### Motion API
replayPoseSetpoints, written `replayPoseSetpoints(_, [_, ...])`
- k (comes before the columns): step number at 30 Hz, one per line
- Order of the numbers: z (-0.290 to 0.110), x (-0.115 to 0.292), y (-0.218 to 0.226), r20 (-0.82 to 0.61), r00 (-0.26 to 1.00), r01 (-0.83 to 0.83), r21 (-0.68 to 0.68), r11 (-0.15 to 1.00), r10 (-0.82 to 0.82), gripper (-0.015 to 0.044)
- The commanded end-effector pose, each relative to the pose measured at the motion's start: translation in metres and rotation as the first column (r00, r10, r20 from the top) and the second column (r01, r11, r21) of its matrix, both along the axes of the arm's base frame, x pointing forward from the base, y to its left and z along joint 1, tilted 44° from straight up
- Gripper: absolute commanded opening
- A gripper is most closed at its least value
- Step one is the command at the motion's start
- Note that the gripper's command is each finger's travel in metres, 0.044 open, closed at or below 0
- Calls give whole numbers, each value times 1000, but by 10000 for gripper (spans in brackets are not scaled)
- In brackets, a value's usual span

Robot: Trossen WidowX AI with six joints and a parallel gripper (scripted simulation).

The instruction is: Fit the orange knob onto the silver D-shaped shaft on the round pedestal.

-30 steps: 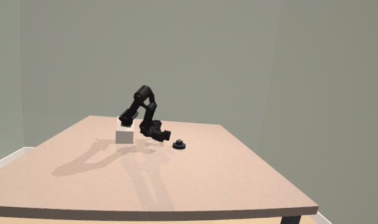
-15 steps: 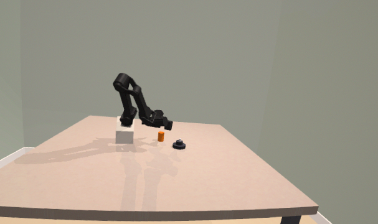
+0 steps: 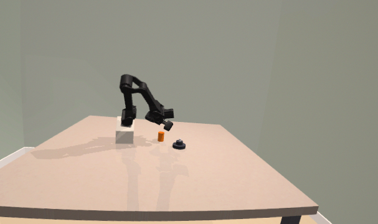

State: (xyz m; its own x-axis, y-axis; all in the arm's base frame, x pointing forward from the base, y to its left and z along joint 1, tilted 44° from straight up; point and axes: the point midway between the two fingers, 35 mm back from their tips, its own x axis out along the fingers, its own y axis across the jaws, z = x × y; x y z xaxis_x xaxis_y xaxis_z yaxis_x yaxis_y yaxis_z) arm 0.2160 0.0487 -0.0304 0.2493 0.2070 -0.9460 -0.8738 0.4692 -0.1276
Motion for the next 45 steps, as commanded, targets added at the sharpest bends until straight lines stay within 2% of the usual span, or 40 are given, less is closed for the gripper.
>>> replayPoseSetpoints(1, [4,-4,7,-198,959,100,-429,898,-201,440])
replayPoseSetpoints(6, [30,5,15,-81,967,104,-744,660,-243,440])
replayPoseSetpoints(8, [40,10,19,-26,975,110,-804,584,-220,440])
replayPoseSetpoints(30, [41,11,21,-19,976,111,-811,575,-216,440])
replayPoseSetpoints(32, [41,11,20,-55,983,57,-817,574,-176,440])
replayPoseSetpoints(35, [41,11,18,-174,983,-118,-822,557,-50,440])
replayPoseSetpoints(42, [40,13,19,-183,982,-131,-822,554,-40,440])
replayPoseSetpoints(45, [23,15,3,-183,982,-131,-822,554,-40,440])
